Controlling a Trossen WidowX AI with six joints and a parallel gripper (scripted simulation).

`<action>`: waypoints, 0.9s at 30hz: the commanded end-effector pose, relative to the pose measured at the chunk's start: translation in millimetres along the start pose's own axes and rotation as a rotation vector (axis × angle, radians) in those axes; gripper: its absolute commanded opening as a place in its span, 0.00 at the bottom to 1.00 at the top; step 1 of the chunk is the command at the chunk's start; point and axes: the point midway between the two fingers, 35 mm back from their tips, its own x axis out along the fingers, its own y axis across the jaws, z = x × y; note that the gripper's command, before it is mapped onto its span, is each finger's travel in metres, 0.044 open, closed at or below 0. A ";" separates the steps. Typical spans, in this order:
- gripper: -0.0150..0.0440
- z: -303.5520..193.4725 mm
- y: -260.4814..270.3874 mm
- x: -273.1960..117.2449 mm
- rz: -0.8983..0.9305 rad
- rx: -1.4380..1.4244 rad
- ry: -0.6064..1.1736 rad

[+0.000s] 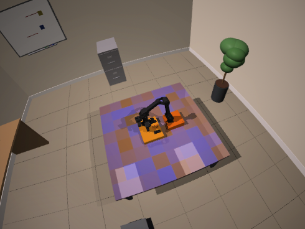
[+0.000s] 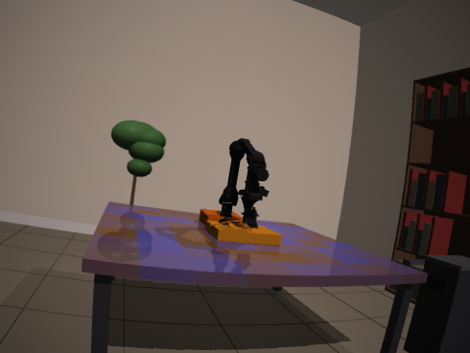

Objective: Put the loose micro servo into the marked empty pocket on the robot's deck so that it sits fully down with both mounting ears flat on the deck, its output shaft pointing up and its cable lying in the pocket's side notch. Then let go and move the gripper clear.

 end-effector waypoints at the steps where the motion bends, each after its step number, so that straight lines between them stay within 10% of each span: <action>1: 0.25 -0.2 0.1 -1.3 -0.004 0.019 -0.007; 27: 0.25 -0.2 0.1 -1.3 -0.001 0.886 -0.009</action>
